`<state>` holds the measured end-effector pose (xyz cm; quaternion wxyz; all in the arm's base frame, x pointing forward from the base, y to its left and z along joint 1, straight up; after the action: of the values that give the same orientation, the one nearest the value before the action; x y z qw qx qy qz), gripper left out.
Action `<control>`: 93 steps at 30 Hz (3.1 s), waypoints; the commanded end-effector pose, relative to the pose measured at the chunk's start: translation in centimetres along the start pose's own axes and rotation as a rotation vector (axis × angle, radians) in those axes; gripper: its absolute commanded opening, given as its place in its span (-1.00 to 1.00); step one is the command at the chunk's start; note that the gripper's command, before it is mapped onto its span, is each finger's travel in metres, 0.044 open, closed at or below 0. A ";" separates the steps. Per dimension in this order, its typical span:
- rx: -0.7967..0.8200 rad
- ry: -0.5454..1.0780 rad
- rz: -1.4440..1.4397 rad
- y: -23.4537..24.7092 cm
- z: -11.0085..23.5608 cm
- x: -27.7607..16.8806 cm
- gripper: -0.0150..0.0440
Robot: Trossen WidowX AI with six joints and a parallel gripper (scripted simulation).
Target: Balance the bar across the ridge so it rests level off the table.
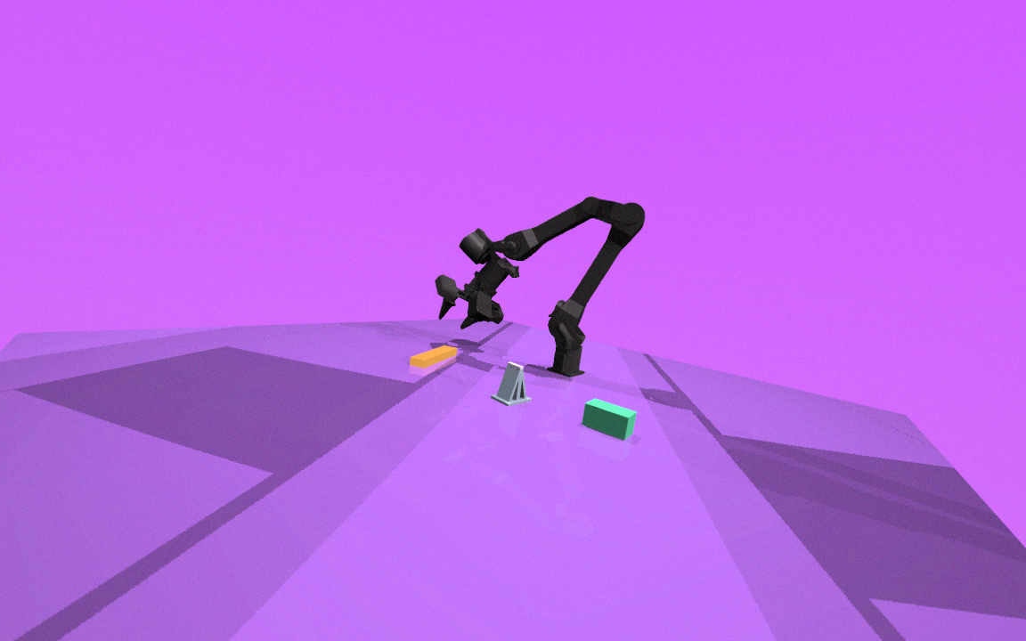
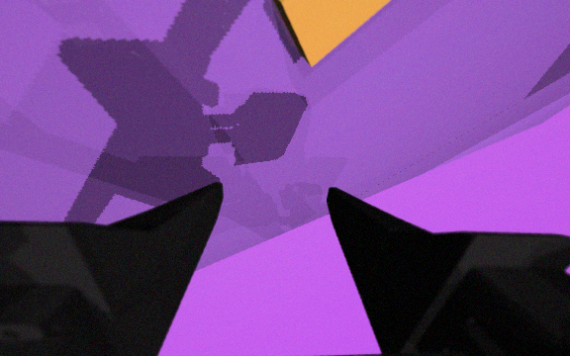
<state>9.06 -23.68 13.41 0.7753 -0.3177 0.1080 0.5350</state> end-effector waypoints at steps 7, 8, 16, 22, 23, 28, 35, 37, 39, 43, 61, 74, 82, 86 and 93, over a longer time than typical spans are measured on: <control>0.048 -0.145 -0.184 -3.2 0.1 0.9 0.58; 0.055 -0.157 -0.201 -3.4 0.1 1.0 0.58; 0.125 -0.241 -0.336 -5.7 0.4 1.9 0.58; 0.196 -0.295 -0.435 -7.3 0.7 2.8 0.58; 0.209 -0.303 -0.451 -7.6 0.8 2.9 0.58; 0.278 -0.335 -0.529 -8.9 1.1 3.8 0.58; 0.385 -0.362 -0.634 -10.6 1.8 5.0 0.58; 0.415 -0.365 -0.662 -11.1 1.9 5.4 0.58; 0.445 -0.366 -0.688 -11.5 2.1 5.8 0.58; 0.507 -0.364 -0.739 -12.4 2.5 6.5 0.58; 0.576 -0.354 -0.794 -12.1 0.2 9.2 0.58; 0.576 -0.354 -0.794 -11.6 -0.7 9.8 0.58; 0.576 -0.354 -0.794 -11.2 -1.7 10.4 0.58; 0.576 -0.354 -0.794 -10.9 -2.3 10.7 0.58; 0.576 -0.354 -0.794 -10.8 -2.6 10.9 0.58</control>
<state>23.67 -19.52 10.47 0.9804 -0.0196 -0.0119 0.1955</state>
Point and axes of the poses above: the point midway between the two fingers, 35 mm back from their tips, its own z axis back along the fingers, its own y axis across the jaws, x = y × z, the point moved 5 cm from there along z, back along the fingers, and after that the axes turned 1 degree about -z, right-handed, at the moved point
